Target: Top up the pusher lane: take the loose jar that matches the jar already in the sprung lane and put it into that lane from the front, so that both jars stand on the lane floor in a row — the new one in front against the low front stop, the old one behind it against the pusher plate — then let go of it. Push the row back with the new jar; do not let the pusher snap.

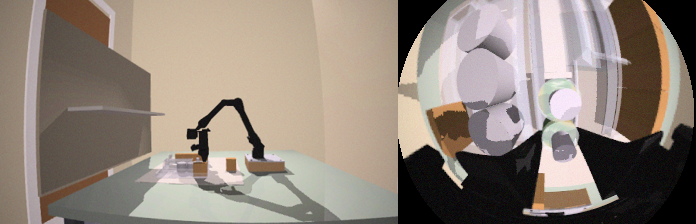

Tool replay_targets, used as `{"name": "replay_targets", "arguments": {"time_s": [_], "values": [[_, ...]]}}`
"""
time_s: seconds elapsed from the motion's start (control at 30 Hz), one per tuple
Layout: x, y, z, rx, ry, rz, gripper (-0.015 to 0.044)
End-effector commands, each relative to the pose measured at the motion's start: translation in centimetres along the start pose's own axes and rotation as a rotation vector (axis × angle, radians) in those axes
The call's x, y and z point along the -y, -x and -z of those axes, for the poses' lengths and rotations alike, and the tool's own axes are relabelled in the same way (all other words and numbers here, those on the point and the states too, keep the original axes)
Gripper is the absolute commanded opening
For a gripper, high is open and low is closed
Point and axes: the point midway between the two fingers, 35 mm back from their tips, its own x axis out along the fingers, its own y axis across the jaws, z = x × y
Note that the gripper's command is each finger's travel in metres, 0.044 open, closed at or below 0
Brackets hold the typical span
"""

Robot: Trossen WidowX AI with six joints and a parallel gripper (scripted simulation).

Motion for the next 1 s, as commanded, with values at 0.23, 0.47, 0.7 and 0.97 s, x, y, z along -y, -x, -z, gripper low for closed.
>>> {"name": "replay_targets", "arguments": {"time_s": [0.23, 0.47, 0.7, 0.97], "values": [[-0.01, 0.04, -0.11, 0.013, 0.000, -0.001, 0.0000], [-0.01, 0.03, 0.01, 0.013, 0.000, -0.001, 0.0000], [-0.01, 0.03, 0.13, 0.012, 0.000, -0.001, 0.0000], [-0.01, 0.02, 0.28, 0.012, 0.000, -0.001, 0.0000]]}}
